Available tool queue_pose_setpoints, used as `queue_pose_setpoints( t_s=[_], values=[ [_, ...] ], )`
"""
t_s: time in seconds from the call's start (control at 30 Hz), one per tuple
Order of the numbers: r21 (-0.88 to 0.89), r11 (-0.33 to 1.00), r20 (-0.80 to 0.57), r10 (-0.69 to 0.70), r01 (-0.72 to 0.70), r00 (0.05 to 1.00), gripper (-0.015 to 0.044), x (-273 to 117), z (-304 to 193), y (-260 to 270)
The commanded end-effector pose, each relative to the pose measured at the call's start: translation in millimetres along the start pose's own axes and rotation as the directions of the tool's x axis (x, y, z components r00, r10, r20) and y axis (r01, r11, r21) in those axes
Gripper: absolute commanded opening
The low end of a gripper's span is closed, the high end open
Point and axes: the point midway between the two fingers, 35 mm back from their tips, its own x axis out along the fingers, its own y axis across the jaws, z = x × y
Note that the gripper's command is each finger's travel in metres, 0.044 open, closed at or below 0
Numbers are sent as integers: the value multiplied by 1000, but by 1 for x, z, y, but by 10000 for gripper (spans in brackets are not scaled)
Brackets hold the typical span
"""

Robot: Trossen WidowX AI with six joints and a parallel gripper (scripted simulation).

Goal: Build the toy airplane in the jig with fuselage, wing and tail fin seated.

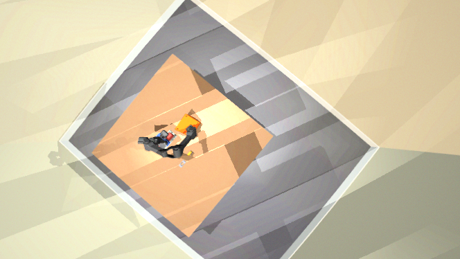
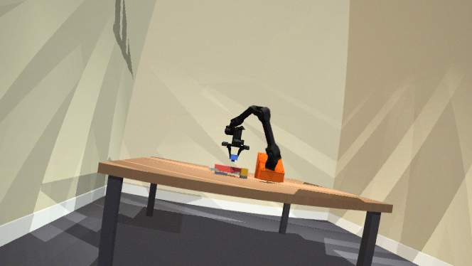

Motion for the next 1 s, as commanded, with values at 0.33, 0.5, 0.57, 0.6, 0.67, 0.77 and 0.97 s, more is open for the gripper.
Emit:
queue_pose_setpoints(
  t_s=[0.33,0.5,0.57,0.6,0.67,0.77,0.97],
  values=[
    [-4,1000,-1,4,-4,1000,197,1,-1,1],
    [-4,1000,-1,4,-4,1000,197,2,-2,2],
    [-4,1000,-1,4,-4,1000,197,3,-2,1],
    [-4,1000,-1,4,-4,1000,197,4,-2,1],
    [-5,1000,-1,4,-4,1000,197,8,-2,1],
    [-5,1000,-1,4,-4,1000,197,13,-2,1],
    [-5,1000,-1,4,-4,1000,197,22,-2,1]
  ],
)
